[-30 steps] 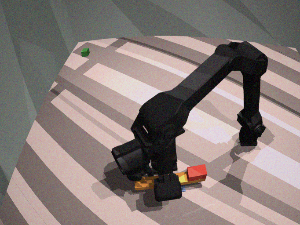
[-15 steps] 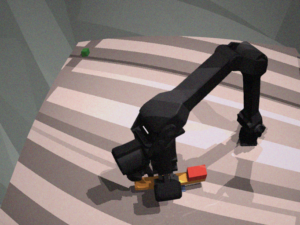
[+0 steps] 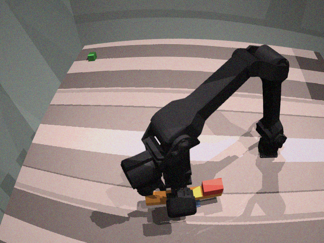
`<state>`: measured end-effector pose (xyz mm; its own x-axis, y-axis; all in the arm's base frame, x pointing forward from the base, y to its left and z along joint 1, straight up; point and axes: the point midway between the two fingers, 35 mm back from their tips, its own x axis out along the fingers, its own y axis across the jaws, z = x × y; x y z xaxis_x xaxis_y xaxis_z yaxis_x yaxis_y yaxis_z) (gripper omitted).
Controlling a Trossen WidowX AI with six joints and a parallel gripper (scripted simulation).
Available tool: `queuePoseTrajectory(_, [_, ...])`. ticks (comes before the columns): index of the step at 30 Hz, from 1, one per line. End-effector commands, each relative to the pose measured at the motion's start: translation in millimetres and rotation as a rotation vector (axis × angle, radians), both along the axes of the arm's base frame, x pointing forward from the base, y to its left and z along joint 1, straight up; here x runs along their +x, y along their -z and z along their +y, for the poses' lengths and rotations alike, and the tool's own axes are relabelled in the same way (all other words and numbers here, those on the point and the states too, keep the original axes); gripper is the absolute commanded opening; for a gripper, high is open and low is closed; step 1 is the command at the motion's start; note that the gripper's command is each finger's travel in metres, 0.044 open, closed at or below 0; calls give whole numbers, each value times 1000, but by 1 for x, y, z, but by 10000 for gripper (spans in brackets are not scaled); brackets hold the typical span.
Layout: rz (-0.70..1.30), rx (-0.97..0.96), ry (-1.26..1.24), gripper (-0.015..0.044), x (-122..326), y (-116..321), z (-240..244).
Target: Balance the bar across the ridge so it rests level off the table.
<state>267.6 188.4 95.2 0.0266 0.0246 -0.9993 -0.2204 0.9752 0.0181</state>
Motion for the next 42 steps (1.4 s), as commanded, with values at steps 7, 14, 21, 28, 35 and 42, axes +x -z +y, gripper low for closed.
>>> queuePoseTrajectory(7, [-3,-4,1,0,0,1,-1])
queuePoseTrajectory(14, [-2,-4,1,0,0,2,-1])
queuePoseTrajectory(21, [-2,-4,1,0,0,3,-1])
queuePoseTrajectory(28, [-2,-4,1,0,0,3,-1])
queuePoseTrajectory(35, [-2,-4,1,0,0,4,-1])
queuePoseTrajectory(42, [-3,-4,1,0,0,4,-1])
